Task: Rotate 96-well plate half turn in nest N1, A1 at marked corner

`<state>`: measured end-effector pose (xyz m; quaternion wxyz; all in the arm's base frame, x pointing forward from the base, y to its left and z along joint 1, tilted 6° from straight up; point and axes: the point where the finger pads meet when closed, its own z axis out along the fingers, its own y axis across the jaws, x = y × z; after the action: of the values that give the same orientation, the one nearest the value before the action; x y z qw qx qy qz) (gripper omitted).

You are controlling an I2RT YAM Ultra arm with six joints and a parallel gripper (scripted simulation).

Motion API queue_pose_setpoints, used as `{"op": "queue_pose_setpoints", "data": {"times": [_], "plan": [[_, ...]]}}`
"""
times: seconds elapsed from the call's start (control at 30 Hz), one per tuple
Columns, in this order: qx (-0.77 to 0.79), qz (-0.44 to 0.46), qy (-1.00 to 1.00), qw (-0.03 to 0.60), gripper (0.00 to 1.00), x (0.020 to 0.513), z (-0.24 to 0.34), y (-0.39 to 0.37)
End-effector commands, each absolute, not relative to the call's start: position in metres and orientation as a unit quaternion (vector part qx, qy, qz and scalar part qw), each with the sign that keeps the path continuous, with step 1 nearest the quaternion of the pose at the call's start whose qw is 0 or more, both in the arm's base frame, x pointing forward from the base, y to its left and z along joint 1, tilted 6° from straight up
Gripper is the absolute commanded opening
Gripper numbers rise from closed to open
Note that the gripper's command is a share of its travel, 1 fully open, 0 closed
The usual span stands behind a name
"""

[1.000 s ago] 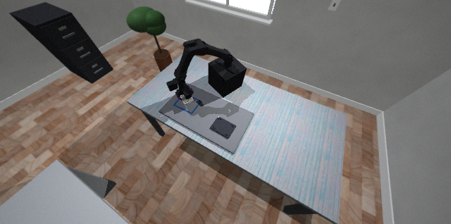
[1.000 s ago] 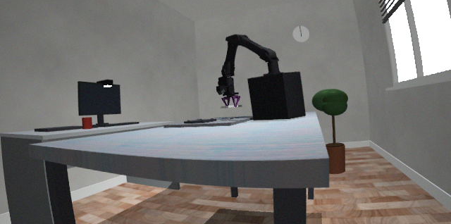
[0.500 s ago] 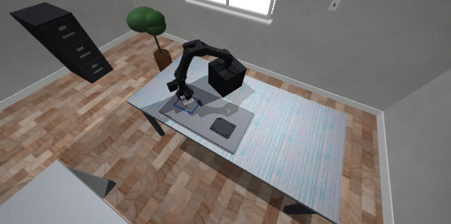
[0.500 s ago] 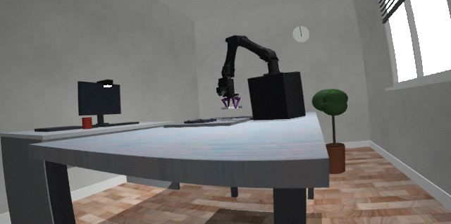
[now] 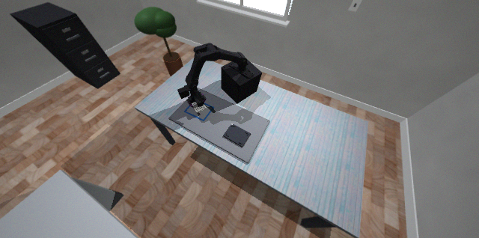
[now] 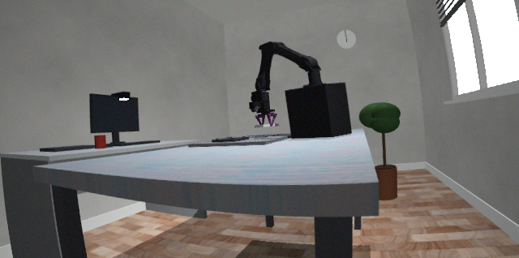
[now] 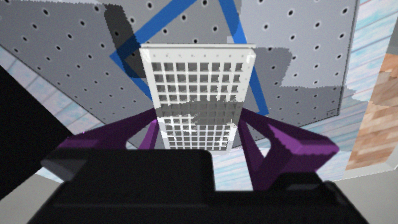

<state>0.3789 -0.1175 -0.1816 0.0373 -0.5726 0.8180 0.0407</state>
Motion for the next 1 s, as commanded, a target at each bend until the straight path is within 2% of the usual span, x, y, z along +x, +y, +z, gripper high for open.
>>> {"op": "queue_pose_setpoints", "data": {"times": [0.0,0.97], "plan": [[-0.573,0.033,0.818,0.045,0.00,0.385,-0.178,-0.120],[-0.573,0.033,0.818,0.045,0.00,0.386,-0.195,-0.118]]}}
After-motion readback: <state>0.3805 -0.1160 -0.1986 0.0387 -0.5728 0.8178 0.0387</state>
